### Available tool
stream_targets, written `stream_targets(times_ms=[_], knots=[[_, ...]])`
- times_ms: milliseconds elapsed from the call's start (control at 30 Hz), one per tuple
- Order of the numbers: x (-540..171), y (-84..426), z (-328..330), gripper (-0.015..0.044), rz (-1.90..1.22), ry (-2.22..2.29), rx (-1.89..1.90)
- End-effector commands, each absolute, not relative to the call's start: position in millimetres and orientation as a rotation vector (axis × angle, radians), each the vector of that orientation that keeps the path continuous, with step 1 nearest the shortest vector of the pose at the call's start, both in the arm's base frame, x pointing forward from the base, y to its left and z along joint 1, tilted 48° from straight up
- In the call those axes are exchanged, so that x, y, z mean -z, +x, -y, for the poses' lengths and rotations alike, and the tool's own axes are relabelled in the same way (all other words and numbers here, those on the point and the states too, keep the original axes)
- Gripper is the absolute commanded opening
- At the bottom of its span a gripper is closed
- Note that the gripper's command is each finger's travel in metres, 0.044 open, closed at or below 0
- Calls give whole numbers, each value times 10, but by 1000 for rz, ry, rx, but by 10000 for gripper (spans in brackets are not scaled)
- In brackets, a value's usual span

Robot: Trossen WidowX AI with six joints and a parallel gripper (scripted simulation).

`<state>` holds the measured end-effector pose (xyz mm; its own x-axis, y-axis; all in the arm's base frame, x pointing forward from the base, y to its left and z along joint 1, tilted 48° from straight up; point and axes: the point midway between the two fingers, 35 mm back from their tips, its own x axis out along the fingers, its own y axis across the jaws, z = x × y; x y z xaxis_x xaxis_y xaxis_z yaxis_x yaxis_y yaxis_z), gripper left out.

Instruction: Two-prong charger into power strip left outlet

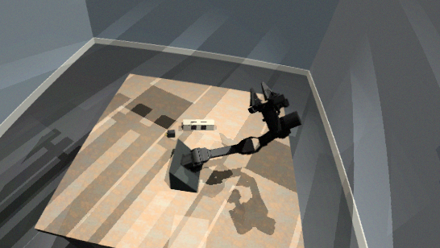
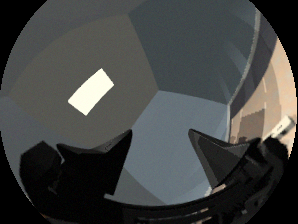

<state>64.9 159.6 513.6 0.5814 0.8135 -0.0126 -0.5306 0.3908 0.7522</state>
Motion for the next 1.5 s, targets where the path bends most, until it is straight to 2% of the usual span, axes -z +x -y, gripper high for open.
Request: stream_targets(times_ms=[0,33,667,1467], knots=[[-5136,649,-1599,426,-414,777,-885],[-5135,648,-1608,440,-411,773,-884],[-4741,638,-2287,440,-298,381,-764],[-3933,1056,-2985,440,-306,-82,-597]])
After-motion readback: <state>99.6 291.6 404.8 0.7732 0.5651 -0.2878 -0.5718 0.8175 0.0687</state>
